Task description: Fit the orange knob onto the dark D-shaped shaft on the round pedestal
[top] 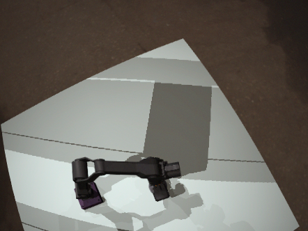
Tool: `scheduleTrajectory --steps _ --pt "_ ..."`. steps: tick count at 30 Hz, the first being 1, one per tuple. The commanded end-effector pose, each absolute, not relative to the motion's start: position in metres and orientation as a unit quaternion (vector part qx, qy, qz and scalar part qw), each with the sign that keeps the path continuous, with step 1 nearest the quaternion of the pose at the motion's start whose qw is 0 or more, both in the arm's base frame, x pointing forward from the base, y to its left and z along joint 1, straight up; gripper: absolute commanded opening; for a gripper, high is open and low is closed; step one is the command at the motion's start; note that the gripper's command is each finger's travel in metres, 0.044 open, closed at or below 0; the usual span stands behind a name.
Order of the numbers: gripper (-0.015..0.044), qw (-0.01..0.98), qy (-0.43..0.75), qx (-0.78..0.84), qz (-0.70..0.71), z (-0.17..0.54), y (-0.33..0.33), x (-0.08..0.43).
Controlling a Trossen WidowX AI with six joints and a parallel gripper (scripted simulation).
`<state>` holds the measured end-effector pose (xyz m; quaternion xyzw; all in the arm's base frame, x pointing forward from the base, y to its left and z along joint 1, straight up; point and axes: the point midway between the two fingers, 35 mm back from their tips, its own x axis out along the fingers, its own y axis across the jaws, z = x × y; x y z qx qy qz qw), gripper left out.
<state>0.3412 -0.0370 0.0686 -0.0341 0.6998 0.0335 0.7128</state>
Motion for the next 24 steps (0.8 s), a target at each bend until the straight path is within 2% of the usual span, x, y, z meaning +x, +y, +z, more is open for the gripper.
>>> scheduleTrajectory --steps 1,8,15,24 --pt "0.0000 0.714 0.699 -0.035 0.033 0.0689 -0.0371 0.3413" --pt "0.0000 0.713 0.699 -0.038 0.036 0.0733 -0.0366 0.3389" --pt "0.0000 0.706 0.692 -0.110 0.106 0.0750 -0.0368 0.3399" --pt "0.0000 0.706 0.691 -0.110 0.106 0.0729 -0.0374 0.3436"
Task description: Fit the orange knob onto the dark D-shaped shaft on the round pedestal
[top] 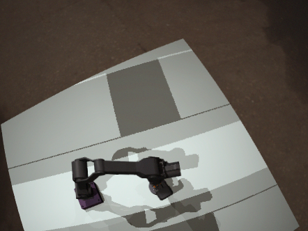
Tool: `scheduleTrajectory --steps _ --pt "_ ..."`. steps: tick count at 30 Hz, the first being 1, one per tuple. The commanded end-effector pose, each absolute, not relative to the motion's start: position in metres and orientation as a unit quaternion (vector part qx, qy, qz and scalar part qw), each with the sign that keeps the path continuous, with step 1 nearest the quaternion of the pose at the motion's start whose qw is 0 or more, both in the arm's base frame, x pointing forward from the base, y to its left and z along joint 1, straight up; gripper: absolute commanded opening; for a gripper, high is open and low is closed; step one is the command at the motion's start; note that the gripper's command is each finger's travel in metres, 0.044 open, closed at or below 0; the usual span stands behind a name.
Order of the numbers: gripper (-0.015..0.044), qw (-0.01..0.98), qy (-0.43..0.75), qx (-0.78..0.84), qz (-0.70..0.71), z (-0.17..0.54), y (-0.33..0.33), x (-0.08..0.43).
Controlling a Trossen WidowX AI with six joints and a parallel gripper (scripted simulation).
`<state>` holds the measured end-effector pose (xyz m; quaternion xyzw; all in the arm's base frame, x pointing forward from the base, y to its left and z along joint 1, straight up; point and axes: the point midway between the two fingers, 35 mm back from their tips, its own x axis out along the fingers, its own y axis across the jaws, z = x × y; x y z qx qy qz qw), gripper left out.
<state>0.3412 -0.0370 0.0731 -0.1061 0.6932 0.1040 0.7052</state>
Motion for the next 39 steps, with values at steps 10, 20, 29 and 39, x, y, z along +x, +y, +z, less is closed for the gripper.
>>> scheduleTrajectory --steps 10,20,29,39 --pt "0.0000 0.706 0.692 -0.110 0.106 0.0693 -0.0370 0.3410" --pt "0.0000 0.706 0.692 -0.110 0.106 0.0715 -0.0368 0.3392" --pt "0.0000 0.694 0.680 -0.169 0.164 0.0746 -0.0367 0.3393" --pt "0.0000 0.691 0.677 -0.183 0.178 0.0734 -0.0375 0.3434"
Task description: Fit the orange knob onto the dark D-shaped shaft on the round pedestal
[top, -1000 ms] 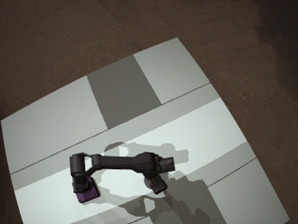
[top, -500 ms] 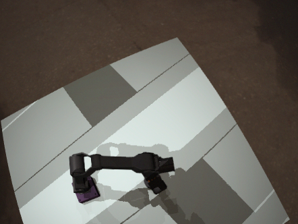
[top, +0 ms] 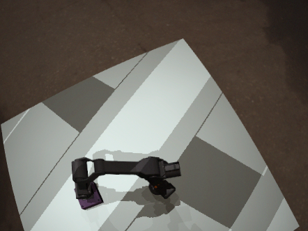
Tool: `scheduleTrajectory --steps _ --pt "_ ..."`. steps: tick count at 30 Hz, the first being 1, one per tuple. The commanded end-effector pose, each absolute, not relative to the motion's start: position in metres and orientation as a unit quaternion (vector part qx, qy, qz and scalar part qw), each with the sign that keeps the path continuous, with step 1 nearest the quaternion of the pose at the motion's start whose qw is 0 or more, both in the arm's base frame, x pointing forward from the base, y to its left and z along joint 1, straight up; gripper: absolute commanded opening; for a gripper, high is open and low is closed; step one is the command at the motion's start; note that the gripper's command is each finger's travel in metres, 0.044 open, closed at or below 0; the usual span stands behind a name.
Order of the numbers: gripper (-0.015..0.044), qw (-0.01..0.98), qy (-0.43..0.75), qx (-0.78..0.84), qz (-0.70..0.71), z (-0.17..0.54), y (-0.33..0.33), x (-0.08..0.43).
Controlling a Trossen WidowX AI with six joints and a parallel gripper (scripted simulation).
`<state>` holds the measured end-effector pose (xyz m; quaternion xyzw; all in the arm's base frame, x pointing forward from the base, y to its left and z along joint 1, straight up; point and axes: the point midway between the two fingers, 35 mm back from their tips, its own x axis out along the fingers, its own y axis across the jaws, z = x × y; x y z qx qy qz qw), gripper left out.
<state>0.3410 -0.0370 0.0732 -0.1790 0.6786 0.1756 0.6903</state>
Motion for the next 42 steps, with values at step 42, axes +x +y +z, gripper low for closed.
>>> scheduleTrajectory --steps 42 --pt "0.0000 0.668 0.654 -0.254 0.248 0.0714 -0.0375 0.3426"
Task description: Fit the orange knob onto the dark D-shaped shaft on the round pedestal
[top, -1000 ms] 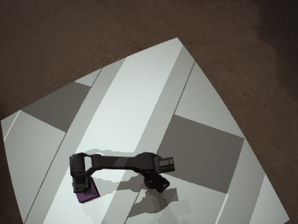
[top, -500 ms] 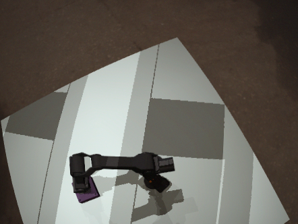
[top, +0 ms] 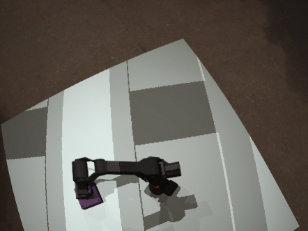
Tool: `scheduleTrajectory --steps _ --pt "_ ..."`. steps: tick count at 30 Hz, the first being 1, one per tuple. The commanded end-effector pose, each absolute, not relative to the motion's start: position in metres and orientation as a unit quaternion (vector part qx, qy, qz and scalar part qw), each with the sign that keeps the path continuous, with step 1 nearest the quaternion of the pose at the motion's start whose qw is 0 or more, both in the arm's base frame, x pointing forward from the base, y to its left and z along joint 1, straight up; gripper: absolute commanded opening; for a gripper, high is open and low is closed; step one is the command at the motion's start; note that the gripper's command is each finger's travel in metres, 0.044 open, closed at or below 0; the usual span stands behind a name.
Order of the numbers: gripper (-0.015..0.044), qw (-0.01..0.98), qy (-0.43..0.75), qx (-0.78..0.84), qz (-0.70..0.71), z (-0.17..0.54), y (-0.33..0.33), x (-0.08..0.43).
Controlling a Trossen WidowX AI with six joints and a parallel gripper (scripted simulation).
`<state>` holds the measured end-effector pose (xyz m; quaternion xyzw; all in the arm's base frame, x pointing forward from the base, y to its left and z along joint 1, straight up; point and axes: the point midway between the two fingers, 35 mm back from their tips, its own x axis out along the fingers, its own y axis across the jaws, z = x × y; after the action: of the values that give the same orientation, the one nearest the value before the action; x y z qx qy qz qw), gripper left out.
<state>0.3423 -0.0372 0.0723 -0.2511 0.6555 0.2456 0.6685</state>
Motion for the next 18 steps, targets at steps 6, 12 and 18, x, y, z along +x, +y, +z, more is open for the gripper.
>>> scheduleTrajectory --steps 6,12,18 --pt "0.0000 0.668 0.654 -0.254 0.248 0.0691 -0.0372 0.3407" --pt "0.0000 0.668 0.654 -0.254 0.248 0.0690 -0.0371 0.3405" --pt "0.0000 0.668 0.654 -0.254 0.248 0.0735 -0.0369 0.3404"
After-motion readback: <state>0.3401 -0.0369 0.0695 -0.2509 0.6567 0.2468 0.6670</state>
